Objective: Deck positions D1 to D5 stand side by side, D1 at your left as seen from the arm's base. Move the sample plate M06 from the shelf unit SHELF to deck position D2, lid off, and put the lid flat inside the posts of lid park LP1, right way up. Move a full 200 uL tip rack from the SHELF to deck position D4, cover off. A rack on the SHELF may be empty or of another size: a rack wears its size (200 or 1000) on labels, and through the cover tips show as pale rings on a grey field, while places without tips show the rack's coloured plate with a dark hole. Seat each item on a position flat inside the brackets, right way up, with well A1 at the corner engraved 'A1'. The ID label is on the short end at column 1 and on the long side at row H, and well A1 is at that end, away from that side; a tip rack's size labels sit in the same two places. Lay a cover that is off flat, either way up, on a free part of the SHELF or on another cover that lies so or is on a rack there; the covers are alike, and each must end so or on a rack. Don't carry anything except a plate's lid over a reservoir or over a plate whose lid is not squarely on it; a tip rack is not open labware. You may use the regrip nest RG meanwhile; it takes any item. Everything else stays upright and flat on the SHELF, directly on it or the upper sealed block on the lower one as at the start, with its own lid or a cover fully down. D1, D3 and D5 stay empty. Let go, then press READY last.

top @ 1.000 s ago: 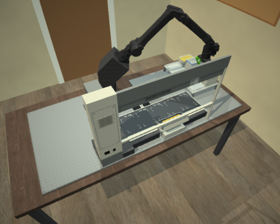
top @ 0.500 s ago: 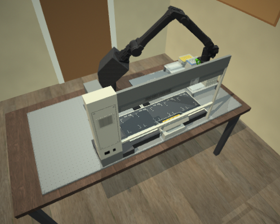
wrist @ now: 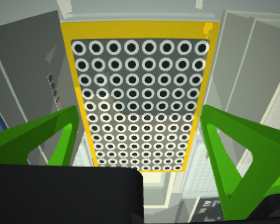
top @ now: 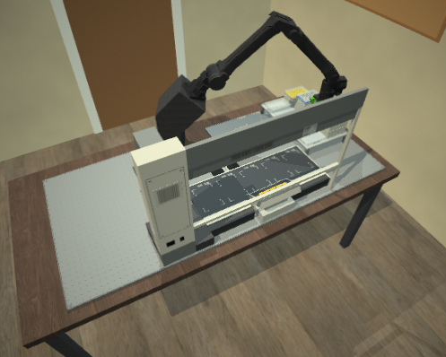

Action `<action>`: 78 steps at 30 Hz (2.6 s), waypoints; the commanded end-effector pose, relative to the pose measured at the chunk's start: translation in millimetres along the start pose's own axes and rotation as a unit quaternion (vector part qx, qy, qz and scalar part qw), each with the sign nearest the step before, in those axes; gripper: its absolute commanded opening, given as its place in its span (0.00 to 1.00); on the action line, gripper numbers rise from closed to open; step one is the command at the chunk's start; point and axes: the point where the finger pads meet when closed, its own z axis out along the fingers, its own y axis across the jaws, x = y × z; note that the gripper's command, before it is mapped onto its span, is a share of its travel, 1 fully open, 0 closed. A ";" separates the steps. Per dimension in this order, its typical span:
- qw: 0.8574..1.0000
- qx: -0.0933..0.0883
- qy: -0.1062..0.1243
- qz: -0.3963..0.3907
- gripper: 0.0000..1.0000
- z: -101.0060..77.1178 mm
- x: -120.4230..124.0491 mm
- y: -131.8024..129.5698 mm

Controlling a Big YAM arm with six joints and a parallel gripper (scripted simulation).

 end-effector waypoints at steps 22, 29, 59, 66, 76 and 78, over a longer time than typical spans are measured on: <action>0.999 0.012 -0.044 0.003 1.00 -4.8 -33.4 -14.6; 1.000 0.006 -0.026 0.003 1.00 4.6 -20.6 -7.8; 1.000 0.006 -0.026 0.003 0.00 4.6 -20.6 -7.8; 1.000 0.006 -0.026 0.003 0.00 4.6 -20.6 -7.8; 1.000 0.002 -0.024 -0.002 0.00 -17.0 -15.9 0.1; 1.000 0.002 -0.024 -0.002 0.00 -17.0 -15.9 0.1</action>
